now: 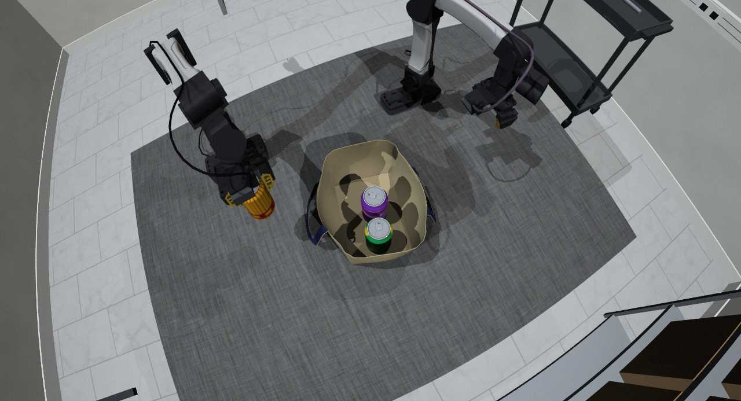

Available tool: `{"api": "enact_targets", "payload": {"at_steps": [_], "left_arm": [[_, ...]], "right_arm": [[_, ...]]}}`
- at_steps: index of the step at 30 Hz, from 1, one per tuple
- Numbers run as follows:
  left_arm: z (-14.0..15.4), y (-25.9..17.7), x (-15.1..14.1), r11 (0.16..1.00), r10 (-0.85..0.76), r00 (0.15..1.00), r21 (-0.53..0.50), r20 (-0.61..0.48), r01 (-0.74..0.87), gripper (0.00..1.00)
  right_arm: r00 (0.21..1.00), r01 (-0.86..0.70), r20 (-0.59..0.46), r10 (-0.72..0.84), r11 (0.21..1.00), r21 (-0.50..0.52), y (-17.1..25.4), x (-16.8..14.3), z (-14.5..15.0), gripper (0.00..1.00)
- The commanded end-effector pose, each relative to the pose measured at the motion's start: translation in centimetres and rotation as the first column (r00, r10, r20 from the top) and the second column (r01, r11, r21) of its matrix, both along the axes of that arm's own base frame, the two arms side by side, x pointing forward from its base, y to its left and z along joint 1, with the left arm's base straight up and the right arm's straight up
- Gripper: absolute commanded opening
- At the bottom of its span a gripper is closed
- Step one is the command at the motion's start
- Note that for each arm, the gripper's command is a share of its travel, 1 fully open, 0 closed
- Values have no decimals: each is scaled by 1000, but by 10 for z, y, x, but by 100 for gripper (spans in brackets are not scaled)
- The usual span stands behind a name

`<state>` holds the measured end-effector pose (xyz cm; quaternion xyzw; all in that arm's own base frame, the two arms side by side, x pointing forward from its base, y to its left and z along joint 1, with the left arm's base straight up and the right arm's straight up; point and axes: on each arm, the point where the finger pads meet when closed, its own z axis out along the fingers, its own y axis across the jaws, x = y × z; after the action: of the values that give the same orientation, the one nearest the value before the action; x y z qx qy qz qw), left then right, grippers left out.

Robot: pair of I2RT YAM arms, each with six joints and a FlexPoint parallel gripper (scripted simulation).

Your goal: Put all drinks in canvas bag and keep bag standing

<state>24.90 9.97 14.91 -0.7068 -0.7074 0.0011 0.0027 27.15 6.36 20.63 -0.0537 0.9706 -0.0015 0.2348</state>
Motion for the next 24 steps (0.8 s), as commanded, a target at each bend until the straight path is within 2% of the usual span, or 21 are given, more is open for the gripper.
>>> {"api": "enact_targets", "payload": {"at_steps": [1, 23, 24], "left_arm": [[5, -2, 3, 1000, -1, 999, 0, 36, 1, 86], [5, -2, 3, 1000, -1, 999, 0, 36, 1, 86], [5, -2, 3, 1000, -1, 999, 0, 36, 1, 86]], "right_arm": [[993, 33, 111, -36, 999, 29, 12, 14, 26, 67], [993, 7, 114, -12, 999, 43, 66, 9, 31, 67], [996, 37, 77, -39, 999, 24, 68, 4, 24, 67]]}}
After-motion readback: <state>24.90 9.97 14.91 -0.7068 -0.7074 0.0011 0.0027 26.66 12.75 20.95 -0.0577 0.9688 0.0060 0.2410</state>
